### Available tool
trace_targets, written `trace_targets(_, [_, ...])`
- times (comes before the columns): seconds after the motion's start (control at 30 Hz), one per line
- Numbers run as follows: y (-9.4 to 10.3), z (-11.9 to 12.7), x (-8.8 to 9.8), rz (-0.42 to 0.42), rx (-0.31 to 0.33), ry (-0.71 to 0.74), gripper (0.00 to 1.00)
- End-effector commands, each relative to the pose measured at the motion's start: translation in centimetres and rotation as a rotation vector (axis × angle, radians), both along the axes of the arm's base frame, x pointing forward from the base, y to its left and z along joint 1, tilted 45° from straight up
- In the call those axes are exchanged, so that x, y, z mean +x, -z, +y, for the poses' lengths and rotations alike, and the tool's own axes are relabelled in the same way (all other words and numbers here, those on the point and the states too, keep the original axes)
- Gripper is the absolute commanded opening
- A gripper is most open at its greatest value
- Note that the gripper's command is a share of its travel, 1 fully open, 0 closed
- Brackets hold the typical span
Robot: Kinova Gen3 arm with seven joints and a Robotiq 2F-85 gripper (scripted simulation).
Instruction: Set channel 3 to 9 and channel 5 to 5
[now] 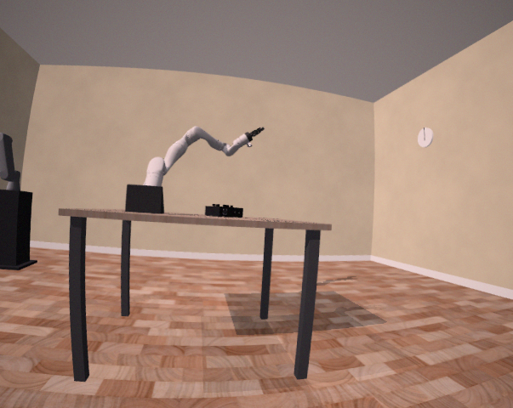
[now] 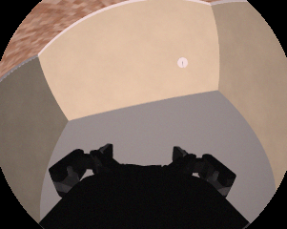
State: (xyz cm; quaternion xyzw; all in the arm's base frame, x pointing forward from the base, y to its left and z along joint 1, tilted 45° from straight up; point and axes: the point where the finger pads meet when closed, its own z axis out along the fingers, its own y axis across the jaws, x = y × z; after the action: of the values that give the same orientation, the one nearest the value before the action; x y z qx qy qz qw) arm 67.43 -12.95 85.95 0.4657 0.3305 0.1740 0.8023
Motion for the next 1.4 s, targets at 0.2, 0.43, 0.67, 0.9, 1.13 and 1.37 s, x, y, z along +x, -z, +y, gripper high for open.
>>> trace_targets(0.2, [-0.1,-0.1,-0.1,-0.002,0.0,0.002,1.0])
trace_targets(0.43, [-0.1,-0.1,-0.1,-0.002,0.0,0.002,1.0])
trace_targets(0.67, [0.0,-0.1,-0.1,-0.001,0.002,0.002,1.0])
trace_targets(0.9, [1.5,-0.7,0.7,0.017,0.03,-0.005,1.0])
trace_targets(1.13, [4.5,-1.9,1.9,0.05,0.086,-0.017,1.0])
trace_targets(1.37, [12.0,-4.5,4.3,0.129,0.233,-0.037,1.0])
